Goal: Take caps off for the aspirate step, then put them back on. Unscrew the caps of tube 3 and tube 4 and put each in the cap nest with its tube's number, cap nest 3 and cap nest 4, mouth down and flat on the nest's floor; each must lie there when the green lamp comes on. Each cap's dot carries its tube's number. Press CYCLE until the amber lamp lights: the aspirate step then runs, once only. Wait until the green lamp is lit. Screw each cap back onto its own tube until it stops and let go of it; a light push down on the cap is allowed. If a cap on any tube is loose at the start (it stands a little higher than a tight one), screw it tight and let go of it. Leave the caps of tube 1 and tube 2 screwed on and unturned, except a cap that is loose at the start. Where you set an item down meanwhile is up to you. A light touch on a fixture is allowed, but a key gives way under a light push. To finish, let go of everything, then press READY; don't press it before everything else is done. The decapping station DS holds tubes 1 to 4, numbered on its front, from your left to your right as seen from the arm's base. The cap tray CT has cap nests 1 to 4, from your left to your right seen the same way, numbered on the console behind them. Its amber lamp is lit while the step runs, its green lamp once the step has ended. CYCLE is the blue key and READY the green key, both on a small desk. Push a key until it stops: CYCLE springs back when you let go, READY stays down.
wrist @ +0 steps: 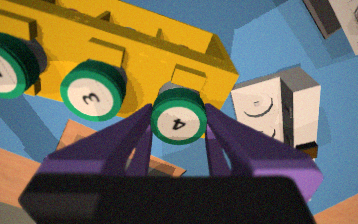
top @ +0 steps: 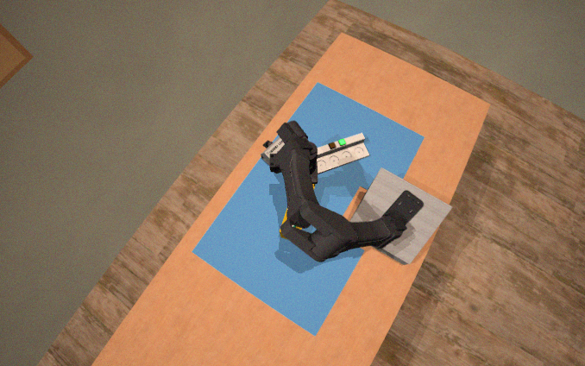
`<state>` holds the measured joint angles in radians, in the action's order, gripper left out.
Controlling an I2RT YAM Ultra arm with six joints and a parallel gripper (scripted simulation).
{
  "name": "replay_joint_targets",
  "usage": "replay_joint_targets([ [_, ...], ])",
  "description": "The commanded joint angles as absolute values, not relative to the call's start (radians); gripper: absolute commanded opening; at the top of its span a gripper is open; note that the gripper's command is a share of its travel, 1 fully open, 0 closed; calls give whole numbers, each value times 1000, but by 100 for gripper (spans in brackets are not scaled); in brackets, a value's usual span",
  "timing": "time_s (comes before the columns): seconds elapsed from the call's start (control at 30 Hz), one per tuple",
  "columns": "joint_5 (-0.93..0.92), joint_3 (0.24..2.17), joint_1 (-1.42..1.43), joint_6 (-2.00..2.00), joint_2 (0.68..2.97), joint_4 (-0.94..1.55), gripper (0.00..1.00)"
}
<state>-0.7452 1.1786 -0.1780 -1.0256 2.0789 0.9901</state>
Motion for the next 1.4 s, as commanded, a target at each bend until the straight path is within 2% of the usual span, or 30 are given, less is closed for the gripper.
replay_joint_targets([
  [0.0,-747,1185,-183,-792,2073,986,0],
  [1.37,-747,1185,-184,1057,2073,986,0],
])
